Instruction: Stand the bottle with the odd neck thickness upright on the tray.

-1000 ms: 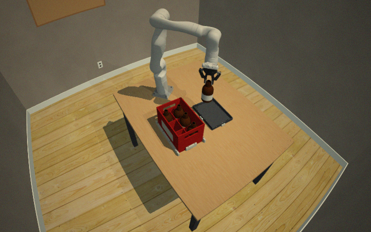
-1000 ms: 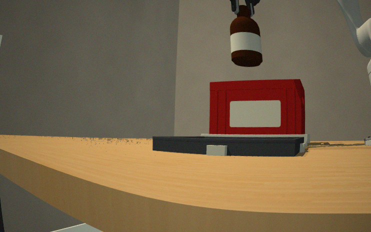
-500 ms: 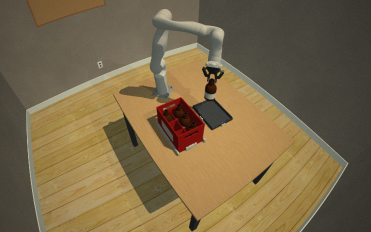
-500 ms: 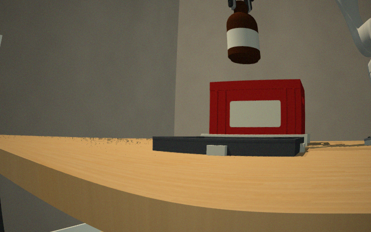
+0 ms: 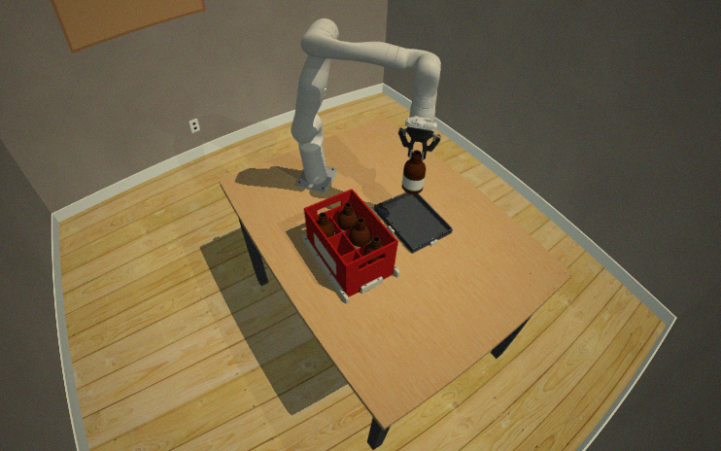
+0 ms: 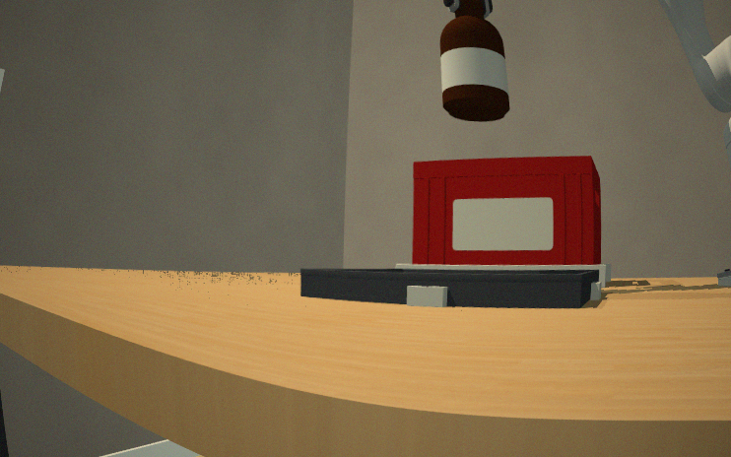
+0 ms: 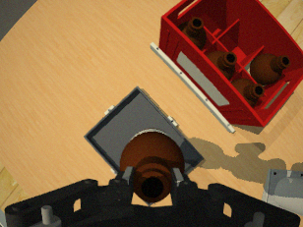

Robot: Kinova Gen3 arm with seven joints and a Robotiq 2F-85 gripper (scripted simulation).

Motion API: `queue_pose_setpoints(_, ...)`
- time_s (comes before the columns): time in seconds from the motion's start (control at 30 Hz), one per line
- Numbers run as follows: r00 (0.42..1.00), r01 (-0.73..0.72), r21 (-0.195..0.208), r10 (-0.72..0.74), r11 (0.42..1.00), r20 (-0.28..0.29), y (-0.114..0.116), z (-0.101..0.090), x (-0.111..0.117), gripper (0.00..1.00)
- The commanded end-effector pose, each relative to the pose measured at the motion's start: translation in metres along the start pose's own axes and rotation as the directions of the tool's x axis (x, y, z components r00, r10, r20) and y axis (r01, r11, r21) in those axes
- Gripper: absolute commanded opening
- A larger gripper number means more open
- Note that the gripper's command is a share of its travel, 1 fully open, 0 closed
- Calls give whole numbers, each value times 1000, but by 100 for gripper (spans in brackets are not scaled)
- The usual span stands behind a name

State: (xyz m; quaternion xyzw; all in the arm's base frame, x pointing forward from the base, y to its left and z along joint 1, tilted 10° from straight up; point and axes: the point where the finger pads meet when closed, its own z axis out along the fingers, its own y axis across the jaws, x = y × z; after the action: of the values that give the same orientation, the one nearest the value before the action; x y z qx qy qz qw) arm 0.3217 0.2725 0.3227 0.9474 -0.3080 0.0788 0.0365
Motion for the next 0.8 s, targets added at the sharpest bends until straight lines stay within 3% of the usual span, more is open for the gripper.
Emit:
queue_pose_setpoints(0.0,1000,4,0,-4,1000,0,-3,0,-4,0)
queue_pose_setpoints(0.77,1000,4,0,-4,1000,0,-16,0,-19,0)
